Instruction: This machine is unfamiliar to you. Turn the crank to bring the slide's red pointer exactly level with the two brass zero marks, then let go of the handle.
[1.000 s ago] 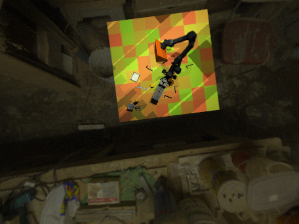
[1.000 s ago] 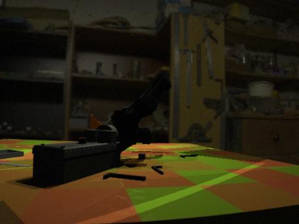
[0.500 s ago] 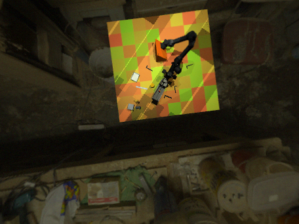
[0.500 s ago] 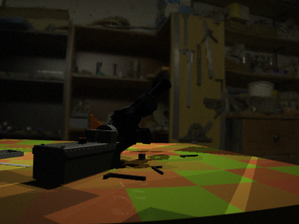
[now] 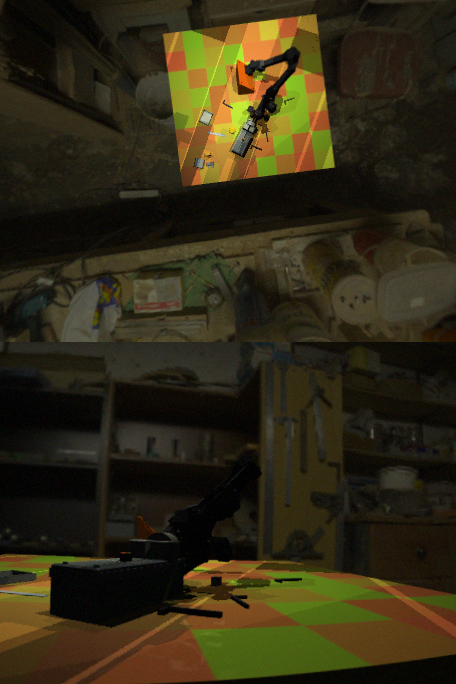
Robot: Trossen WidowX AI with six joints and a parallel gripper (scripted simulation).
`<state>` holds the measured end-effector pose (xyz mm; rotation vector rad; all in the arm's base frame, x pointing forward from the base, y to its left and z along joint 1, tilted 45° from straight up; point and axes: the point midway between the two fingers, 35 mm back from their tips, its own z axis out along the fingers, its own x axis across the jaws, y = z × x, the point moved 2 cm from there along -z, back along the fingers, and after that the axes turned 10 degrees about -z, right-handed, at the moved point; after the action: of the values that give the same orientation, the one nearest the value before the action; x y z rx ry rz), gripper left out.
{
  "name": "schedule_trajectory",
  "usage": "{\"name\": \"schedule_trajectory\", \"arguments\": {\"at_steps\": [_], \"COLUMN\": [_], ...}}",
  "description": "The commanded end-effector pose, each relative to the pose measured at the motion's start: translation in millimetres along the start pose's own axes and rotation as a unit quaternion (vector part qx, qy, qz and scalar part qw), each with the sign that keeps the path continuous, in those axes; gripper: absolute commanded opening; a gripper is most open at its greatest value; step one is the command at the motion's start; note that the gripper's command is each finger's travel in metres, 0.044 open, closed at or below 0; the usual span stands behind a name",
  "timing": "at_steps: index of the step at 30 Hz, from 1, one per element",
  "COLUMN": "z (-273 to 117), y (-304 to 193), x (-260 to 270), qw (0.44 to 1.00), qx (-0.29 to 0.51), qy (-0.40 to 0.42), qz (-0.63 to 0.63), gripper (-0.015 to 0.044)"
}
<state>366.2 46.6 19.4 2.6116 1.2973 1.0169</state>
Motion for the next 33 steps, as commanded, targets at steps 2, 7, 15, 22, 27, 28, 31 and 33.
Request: {"name": "schedule_trajectory", "arguments": {"at_steps": [2,7,15,22,27,28,31,33], "z": [-3.6,-3.9,-4.3,-4.8,-5.1,-5.2,-5.4,-5.5], "y": [4.2,4.5,4.9,5.2,5.5,5.6,5.8,5.9], "x": [6.9,7.1,7.5,7.9,8.2,8.3,8.4,8.6], "qw": [1.000,1.000,1.000,1.000,1.000,1.000,1.000,1.000], "qx": [-0.005,-0.005,-0.005,-0.006,-0.006,-0.006,-0.006,-0.006], "qy": [0.011,0.011,0.011,0.011,0.011,0.011,0.011,0.011], "qz": [-0.002,-0.002,-0.002,-0.002,-0.002,-0.002,-0.002,-0.002], "gripper": [0.0000,0.0000,0.0000,0.0000,0.0000,0.0000,0.0000,0.0000]}}
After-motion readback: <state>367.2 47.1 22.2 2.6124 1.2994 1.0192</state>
